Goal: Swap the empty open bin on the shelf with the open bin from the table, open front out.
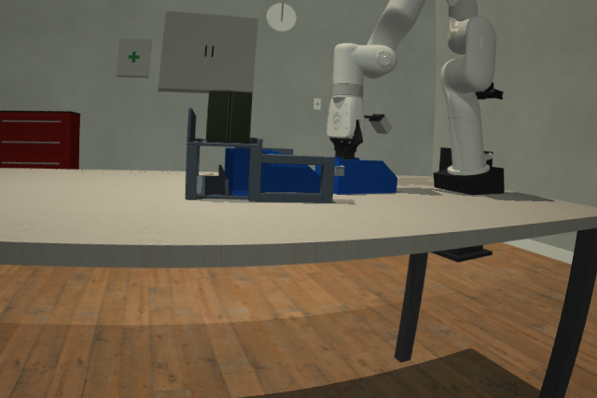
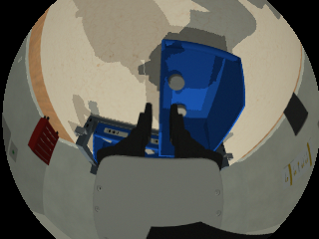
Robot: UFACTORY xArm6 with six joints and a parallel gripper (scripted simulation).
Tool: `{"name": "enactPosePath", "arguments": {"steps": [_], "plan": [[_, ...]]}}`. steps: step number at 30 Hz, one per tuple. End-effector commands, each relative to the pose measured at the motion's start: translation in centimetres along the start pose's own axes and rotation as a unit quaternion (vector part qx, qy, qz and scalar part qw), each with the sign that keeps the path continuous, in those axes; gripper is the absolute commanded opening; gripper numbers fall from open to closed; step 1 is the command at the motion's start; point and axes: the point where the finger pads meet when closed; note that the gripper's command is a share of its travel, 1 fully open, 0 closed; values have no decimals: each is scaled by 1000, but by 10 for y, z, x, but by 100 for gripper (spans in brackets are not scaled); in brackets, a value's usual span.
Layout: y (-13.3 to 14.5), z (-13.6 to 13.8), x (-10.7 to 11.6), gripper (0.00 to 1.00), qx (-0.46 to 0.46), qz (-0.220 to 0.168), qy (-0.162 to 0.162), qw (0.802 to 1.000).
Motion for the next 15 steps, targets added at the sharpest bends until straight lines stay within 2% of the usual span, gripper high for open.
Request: {"name": "enactPosePath", "arguments": {"steps": [1,15], "plan": [[2,0,-4,26,0,-2,0,1000],[2,0,-6,26,0,-2,0,1000]]}}
Point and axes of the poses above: the point where the finger pads meet when closed, its own x axis back along the fingers, its own z axis across the jaws, y = z × x, and after that the axes turned 10 degrees about -x, right-handed
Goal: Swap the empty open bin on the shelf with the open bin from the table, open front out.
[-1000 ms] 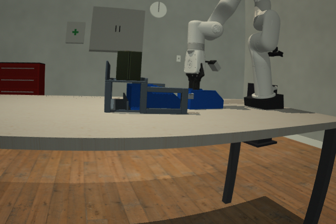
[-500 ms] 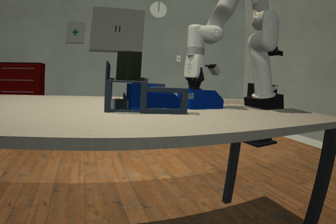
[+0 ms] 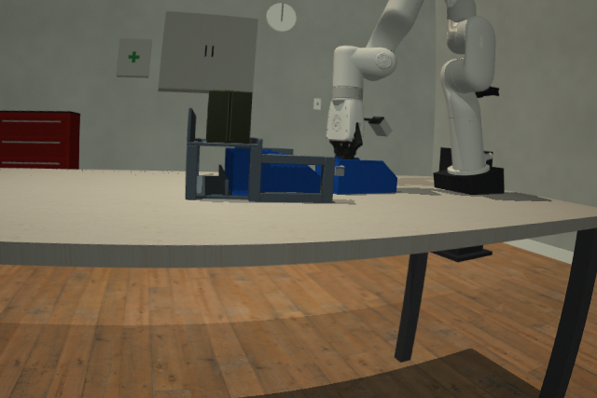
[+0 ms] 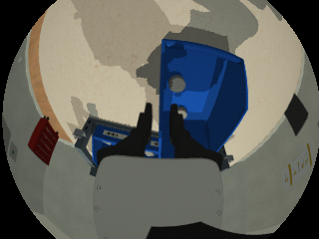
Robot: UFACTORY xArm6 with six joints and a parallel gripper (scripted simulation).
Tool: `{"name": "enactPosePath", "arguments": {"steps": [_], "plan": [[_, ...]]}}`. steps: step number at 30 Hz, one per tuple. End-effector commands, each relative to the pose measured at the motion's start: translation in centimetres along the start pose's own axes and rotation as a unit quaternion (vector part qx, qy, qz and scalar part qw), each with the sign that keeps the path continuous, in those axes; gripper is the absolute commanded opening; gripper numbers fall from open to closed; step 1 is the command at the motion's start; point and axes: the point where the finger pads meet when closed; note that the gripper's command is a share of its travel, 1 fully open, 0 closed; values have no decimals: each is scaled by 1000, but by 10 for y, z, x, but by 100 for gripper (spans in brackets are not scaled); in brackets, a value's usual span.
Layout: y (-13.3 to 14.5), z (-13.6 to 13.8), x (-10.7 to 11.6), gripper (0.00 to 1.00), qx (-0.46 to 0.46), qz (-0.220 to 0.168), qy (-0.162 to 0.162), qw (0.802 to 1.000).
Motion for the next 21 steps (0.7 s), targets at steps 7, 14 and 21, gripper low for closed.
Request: {"name": "enactPosePath", "arguments": {"steps": [7,14,21], "plan": [[1,0,1,26,0,-2,0,1000],[1,0,1,0,0,-2,0,1000],[1,0,1,0,0,-2,0,1000]]}}
Point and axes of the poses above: the point where the finger pads meet when closed, its own x axis back along the fingers, its own z axis across the jaws, y = z × x, and after that the axes turned 10 degrees about -x, right-handed
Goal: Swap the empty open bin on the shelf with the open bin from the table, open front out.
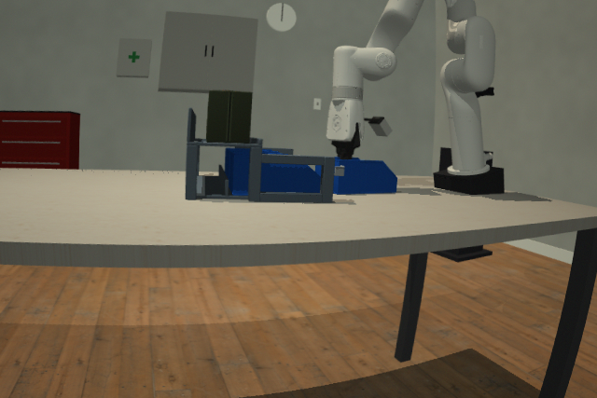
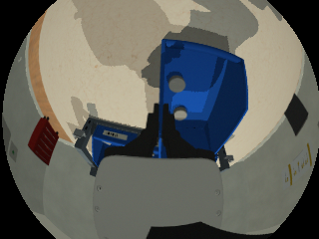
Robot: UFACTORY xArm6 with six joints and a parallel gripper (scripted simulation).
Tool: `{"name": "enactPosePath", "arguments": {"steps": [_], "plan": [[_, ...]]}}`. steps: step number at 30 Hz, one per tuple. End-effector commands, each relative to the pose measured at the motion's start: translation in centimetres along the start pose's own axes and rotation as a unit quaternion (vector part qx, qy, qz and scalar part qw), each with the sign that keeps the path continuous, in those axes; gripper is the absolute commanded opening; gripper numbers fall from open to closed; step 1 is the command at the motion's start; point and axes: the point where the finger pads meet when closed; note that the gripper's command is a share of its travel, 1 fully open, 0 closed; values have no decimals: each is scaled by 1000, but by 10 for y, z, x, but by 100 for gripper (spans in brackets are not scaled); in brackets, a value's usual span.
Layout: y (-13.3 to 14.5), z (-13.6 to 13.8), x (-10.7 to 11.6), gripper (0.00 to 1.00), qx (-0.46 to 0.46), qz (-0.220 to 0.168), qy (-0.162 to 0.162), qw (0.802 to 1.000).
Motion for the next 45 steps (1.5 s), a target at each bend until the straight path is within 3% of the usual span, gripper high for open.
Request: {"name": "enactPosePath", "arguments": {"steps": [1,27,36,45], "plan": [[1,0,1,0,0,-2,0,1000],[1,0,3,0,0,-2,0,1000],[1,0,13,0,0,-2,0,1000],[1,0,37,0,0,-2,0,1000]]}}
Point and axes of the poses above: the point where the finger pads meet when closed, its own x axis back along the fingers, its own z axis across the jaws, y = z × x, and after that the axes turned 10 degrees about -x, right-handed
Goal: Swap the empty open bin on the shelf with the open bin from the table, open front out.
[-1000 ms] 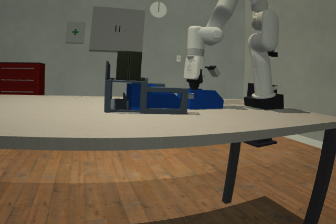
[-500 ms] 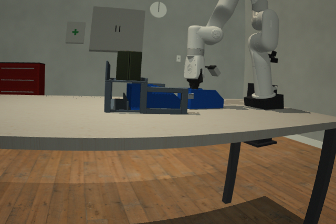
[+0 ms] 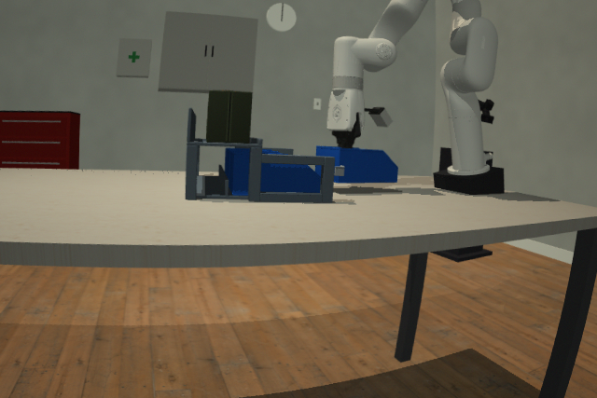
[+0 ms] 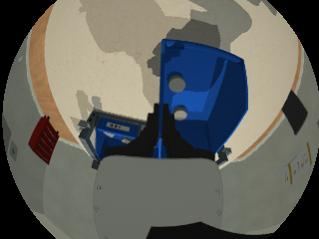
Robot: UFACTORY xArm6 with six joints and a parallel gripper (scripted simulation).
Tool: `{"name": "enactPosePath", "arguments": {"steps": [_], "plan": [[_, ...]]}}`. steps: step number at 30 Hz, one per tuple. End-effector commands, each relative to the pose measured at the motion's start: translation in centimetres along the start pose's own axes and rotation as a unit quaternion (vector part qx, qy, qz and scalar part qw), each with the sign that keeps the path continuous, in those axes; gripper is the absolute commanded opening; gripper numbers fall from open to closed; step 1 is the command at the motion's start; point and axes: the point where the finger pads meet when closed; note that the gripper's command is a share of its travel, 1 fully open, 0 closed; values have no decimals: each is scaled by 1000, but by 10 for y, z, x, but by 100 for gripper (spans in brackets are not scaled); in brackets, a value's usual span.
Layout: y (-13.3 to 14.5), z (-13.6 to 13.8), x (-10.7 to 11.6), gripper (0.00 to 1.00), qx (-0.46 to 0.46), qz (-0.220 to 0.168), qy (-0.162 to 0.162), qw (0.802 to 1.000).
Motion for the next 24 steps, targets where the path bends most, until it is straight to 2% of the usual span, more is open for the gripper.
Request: {"name": "enactPosePath", "arguments": {"steps": [1,16,24], "plan": [[1,0,16,0,0,-2,0,1000],[1,0,51,0,0,-2,0,1000],[1,0,61,0,0,-2,0,1000]]}}
Point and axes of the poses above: the point where the finger pads meet when closed, its own x axis back along the fingers, its own z axis across the jaws, y = z × x, and after that the axes turned 10 degrees about -x, right-handed
